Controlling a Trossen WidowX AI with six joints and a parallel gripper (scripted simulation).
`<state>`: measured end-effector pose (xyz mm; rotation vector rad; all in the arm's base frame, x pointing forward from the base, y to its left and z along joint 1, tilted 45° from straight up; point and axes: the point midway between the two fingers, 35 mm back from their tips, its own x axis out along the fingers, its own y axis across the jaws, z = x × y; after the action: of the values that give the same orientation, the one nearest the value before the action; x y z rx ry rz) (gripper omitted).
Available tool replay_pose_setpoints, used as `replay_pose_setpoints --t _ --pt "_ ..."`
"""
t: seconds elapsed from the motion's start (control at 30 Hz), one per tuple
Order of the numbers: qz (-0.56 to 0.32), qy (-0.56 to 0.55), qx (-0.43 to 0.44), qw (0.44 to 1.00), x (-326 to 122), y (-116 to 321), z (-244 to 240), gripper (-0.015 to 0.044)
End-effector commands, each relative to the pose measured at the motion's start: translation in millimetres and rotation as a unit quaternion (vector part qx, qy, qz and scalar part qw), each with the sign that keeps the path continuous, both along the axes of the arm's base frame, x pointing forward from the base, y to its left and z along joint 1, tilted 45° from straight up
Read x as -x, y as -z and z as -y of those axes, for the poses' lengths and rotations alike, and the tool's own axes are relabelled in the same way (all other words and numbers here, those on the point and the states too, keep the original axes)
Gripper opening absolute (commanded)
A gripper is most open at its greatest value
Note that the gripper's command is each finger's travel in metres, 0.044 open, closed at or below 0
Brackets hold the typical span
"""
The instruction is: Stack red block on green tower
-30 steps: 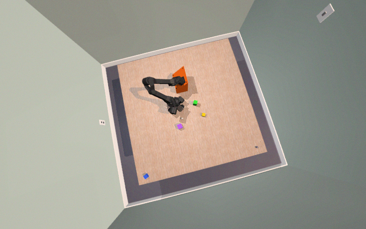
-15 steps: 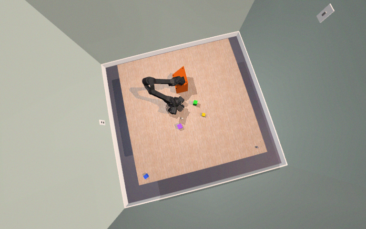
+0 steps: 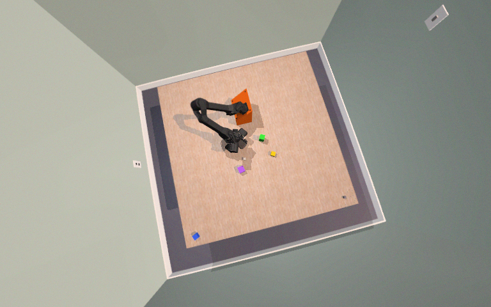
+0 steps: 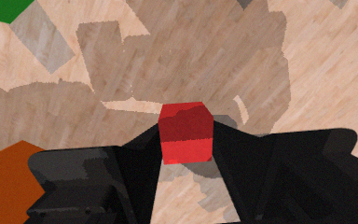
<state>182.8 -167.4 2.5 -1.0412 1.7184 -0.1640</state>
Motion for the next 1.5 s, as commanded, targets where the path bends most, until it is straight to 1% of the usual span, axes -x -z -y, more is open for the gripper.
replay_pose_setpoints --t 0.0,0.67,0.9,1.47 --pt "0.003 0.001 0.002 1.000 -2 -10 -9 0.0000" --pt "0.003 0.001 0.001 1.000 -5 -66 -64 0.0000" --pt "0.003 0.001 0.000 1.000 -8 -63 -67 0.0000" --pt "0.006 -0.003 -0.018 1.000 -35 -19 -118 0.0000"
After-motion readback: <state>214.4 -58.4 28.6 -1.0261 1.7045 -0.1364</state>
